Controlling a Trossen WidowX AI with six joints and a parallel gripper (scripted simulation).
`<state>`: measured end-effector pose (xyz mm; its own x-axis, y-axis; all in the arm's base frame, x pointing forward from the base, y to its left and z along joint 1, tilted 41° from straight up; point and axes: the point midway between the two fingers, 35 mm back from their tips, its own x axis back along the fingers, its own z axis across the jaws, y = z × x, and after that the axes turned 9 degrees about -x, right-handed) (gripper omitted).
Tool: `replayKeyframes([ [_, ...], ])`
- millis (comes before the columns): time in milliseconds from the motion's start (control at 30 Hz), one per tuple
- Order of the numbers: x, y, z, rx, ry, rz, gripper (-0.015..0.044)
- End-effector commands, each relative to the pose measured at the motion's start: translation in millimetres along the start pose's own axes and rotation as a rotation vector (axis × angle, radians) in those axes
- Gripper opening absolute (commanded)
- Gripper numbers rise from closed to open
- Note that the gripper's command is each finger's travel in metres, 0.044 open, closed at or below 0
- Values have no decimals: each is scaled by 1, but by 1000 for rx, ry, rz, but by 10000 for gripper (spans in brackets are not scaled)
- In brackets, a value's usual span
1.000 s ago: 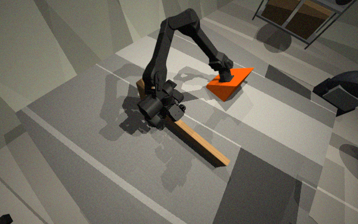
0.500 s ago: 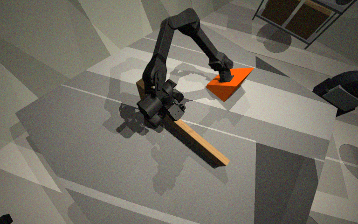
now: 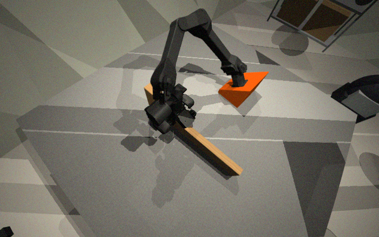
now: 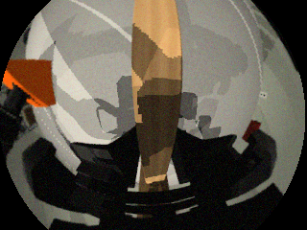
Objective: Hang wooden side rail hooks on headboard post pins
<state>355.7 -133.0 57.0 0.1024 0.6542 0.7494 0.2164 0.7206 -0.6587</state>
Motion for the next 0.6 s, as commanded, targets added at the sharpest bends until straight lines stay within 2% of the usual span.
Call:
replayKeyframes([
  [0,6,-3,-4,-5,-17,-3,0],
  [567,6,-5,-3,-4,-17,-3,0],
])
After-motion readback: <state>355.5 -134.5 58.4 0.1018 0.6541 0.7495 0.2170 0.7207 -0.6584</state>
